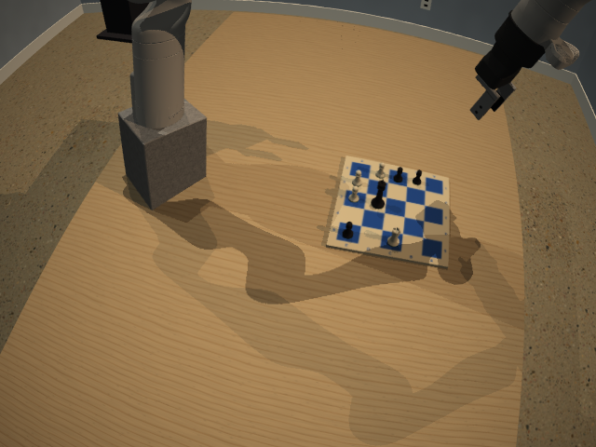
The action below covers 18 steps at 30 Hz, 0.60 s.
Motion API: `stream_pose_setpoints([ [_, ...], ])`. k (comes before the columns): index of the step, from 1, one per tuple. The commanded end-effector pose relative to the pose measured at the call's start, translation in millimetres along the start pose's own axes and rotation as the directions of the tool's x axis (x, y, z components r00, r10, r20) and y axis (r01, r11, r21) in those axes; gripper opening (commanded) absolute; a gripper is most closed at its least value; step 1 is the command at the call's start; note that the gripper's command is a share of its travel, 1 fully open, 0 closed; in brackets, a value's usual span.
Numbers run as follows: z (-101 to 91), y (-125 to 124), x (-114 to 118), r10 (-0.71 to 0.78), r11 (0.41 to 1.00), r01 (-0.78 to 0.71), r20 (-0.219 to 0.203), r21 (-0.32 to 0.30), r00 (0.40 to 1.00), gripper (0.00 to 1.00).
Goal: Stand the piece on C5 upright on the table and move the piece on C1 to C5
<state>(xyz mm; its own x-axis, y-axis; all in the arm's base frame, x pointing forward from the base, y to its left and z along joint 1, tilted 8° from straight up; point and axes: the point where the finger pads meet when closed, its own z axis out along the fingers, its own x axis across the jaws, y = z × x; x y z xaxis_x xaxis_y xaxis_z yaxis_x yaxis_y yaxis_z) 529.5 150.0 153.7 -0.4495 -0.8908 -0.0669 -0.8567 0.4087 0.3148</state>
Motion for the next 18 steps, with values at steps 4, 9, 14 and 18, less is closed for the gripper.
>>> stream_pose_setpoints([
  [4,1.4,1.9,-1.2,0.007,1.000,-0.007,-0.002,0.011,1.000,1.00],
  [9,5.7,4.3,-2.4,0.022,0.999,-0.021,-0.006,0.027,1.000,1.00],
  [14,12.3,8.2,-4.0,0.043,0.998,-0.043,-0.010,0.052,0.999,1.00],
  [18,21.2,13.8,-5.5,0.073,0.994,-0.071,-0.012,0.085,0.997,1.00],
])
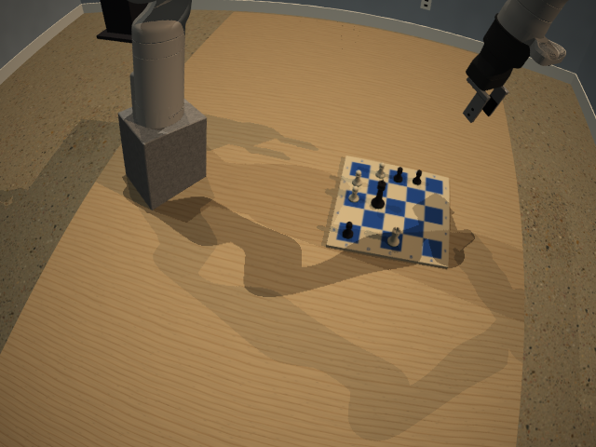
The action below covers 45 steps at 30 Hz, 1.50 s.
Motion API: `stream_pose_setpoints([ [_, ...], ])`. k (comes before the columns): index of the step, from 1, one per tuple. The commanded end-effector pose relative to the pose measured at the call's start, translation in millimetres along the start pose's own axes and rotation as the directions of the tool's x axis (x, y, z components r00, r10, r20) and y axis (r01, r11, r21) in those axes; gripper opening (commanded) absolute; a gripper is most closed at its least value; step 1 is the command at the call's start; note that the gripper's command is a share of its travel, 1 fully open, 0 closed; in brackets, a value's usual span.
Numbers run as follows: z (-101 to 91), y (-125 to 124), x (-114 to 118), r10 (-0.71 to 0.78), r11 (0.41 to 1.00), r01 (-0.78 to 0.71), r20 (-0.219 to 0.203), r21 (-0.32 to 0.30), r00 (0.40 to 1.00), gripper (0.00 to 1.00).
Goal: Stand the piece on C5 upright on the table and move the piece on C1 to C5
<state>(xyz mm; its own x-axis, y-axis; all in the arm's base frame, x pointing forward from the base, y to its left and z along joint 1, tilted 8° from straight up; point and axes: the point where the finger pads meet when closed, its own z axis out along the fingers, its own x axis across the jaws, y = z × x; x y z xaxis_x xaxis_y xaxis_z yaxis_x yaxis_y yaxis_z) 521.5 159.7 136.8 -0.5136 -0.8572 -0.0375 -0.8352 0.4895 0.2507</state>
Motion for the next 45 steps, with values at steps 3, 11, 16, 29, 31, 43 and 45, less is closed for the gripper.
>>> stream_pose_setpoints([
  [3,8.5,14.1,-1.9,0.021,0.999,-0.021,-0.010,0.044,1.000,1.00],
  [11,27.1,27.5,-5.2,0.086,0.990,-0.083,-0.018,0.118,0.996,1.00],
  [16,44.4,39.7,-8.1,0.146,0.973,-0.140,-0.022,0.185,0.989,1.00],
  [29,84.1,69.1,-15.1,0.282,0.903,-0.264,-0.006,0.339,0.959,1.00],
  [31,88.3,71.9,-15.8,0.296,0.894,-0.275,-0.006,0.353,0.955,1.00],
  [43,92.4,74.7,-16.5,0.310,0.885,-0.286,-0.005,0.367,0.951,1.00],
  [45,96.3,77.5,-17.1,0.323,0.876,-0.297,-0.003,0.381,0.947,1.00],
])
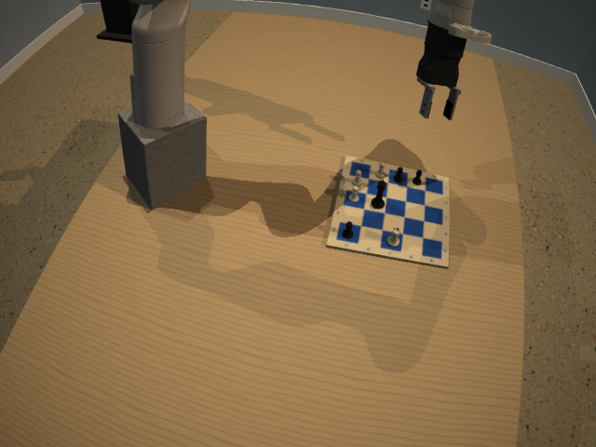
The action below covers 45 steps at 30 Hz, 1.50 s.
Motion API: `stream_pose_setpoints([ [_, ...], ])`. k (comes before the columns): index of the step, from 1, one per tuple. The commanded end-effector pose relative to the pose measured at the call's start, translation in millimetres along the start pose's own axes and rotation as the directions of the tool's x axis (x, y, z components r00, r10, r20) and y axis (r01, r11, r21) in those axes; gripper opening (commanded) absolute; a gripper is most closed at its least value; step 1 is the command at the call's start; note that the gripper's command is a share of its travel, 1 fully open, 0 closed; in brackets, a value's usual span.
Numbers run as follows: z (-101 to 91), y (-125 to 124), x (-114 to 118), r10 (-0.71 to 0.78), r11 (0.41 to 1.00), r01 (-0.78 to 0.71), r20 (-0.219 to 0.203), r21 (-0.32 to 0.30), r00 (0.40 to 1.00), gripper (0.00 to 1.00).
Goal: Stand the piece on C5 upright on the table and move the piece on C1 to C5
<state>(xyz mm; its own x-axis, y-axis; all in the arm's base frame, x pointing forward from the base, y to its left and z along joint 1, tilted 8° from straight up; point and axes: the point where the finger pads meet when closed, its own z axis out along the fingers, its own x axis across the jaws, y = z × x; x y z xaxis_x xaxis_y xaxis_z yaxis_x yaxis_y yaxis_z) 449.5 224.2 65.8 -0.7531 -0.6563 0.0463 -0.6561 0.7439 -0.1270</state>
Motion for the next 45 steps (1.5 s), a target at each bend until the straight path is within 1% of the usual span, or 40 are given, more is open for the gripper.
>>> stream_pose_setpoints([
  [1,1.5,4.8,-0.2,0.003,1.000,-0.003,-0.002,0.011,1.000,1.00],
  [7,1.5,4.8,-0.2,0.003,1.000,-0.003,-0.002,0.011,1.000,1.00],
  [8,4.0,8.9,0.0,0.016,1.000,-0.016,-0.004,0.026,1.000,1.00],
  [16,4.0,8.9,0.0,0.016,1.000,-0.016,-0.004,0.026,1.000,1.00],
  [17,6.4,13.0,0.3,0.030,0.999,-0.029,-0.005,0.041,1.000,1.00],
  [24,6.4,13.0,0.3,0.030,0.999,-0.029,-0.005,0.041,1.000,1.00],
  [25,8.7,17.0,0.5,0.043,0.997,-0.042,-0.006,0.057,0.999,1.00],
  [33,8.7,17.0,0.5,0.043,0.997,-0.042,-0.006,0.057,0.999,1.00],
  [34,11.0,21.1,0.7,0.056,0.996,-0.055,-0.006,0.072,0.998,1.00],
  [41,11.0,21.1,0.7,0.056,0.996,-0.055,-0.006,0.072,0.998,1.00],
  [42,14.1,25.7,1.0,0.071,0.994,-0.070,-0.010,0.088,0.997,1.00],
  [45,14.1,25.7,1.0,0.071,0.994,-0.070,-0.010,0.088,0.997,1.00],
])
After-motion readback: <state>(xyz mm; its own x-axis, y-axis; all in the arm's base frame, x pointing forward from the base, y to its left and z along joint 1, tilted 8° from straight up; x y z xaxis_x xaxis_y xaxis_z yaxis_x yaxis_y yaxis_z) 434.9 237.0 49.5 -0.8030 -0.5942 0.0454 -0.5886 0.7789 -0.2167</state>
